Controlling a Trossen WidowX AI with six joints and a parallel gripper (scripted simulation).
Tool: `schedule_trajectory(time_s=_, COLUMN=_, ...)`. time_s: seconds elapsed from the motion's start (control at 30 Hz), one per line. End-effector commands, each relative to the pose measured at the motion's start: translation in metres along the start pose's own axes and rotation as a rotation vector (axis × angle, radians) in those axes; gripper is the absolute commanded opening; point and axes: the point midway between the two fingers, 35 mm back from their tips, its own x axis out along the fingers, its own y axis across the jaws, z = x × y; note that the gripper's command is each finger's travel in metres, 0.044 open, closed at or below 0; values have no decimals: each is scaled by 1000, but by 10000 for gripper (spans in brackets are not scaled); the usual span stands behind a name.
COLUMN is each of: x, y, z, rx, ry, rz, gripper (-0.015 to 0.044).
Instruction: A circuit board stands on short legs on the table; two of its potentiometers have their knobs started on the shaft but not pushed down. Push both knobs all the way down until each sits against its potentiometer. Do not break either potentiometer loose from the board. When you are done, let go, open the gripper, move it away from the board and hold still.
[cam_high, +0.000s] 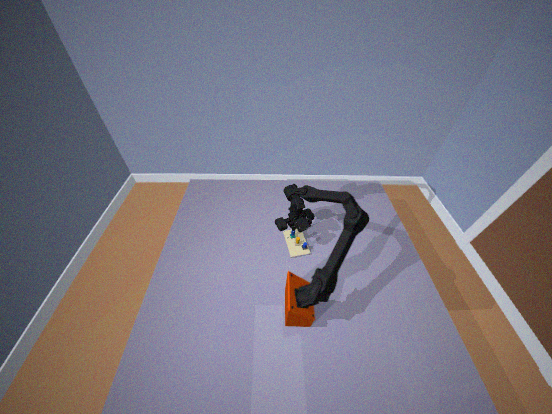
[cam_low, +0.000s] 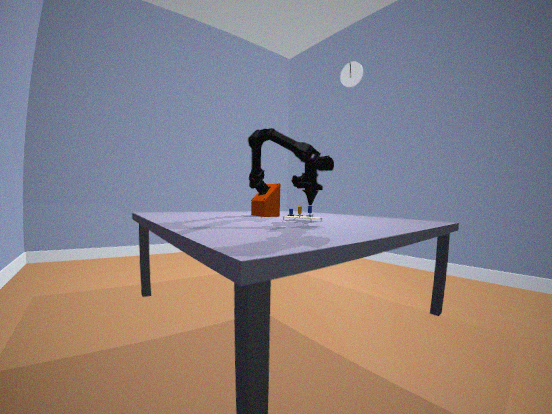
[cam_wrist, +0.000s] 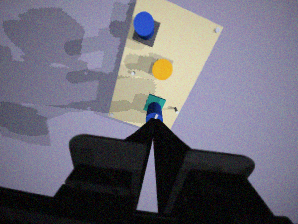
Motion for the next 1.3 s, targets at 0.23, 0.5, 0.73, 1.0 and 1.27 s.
schedule_trajectory(time_s=0.23, x=4, y=0, z=0, rx=-4, ry=-2, rz=3, gripper=0)
schedule_trajectory(time_s=0.5, x=3, y=0, z=0, rx=-4, ry=-2, rz=3, gripper=0)
schedule_trajectory(time_s=0.73, x=3, y=0, z=0, rx=-4, ry=-2, rz=3, gripper=0)
schedule_trajectory(time_s=1.0, x=5, y=0, z=0, rx=-4, ry=-2, rz=4, gripper=0)
schedule_trajectory(time_s=1.27, x=6, y=0, z=0, rx=-4, ry=-2, rz=4, gripper=0)
